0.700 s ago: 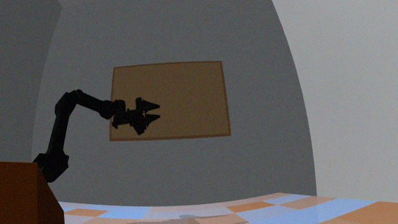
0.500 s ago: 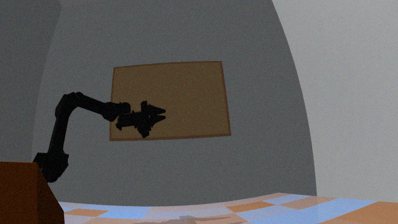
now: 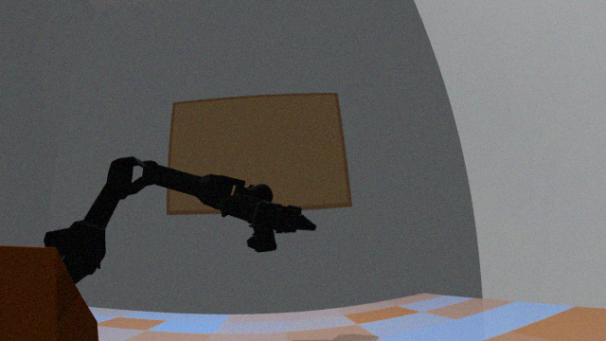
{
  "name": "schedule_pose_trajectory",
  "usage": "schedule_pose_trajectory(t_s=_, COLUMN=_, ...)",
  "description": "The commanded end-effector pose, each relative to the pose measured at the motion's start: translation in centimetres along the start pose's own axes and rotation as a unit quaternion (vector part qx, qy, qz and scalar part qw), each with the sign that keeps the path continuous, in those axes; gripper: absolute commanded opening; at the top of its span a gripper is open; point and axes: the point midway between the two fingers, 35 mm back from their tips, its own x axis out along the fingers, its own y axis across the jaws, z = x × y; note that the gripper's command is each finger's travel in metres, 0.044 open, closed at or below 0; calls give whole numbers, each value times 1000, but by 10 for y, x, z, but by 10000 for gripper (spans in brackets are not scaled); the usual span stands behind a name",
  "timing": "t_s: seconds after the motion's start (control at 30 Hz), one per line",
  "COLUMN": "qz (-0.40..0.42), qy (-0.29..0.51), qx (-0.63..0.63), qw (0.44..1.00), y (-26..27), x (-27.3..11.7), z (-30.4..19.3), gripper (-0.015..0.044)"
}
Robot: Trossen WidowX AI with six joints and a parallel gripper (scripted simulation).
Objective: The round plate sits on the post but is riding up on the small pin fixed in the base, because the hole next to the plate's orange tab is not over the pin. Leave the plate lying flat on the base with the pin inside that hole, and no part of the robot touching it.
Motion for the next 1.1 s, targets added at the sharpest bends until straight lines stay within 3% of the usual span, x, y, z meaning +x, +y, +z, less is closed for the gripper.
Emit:
schedule_pose_trajectory(t_s=0.0, qz=95, qy=-49, qx=93, qw=990, y=64, x=39, z=7, gripper=0)
schedule_pose_trajectory(t_s=0.17, qz=221, qy=-98, qx=245, qw=939, y=149, x=67, z=18, gripper=0)
schedule_pose_trajectory(t_s=0.33, qz=402, qy=-125, qx=504, qw=754, y=266, x=65, z=42, gripper=0)
schedule_pose_trajectory(t_s=0.4, qz=421, qy=-125, qx=535, qw=722, y=278, x=62, z=46, gripper=0)
schedule_pose_trajectory(t_s=0.47, qz=470, qy=-119, qx=619, qw=618, y=307, x=51, z=57, gripper=0)
schedule_pose_trajectory(t_s=0.6, qz=545, qy=-91, qx=768, qw=325, y=352, x=18, z=80, gripper=0)
schedule_pose_trajectory(t_s=0.63, qz=546, qy=-90, qx=771, qw=316, y=353, x=17, z=81, gripper=0)
schedule_pose_trajectory(t_s=0.73, qz=556, qy=-79, qx=797, qw=220, y=365, x=11, z=84, gripper=0)
schedule_pose_trajectory(t_s=1.07, qz=557, qy=-77, qx=800, qw=211, y=367, x=16, z=96, gripper=0)
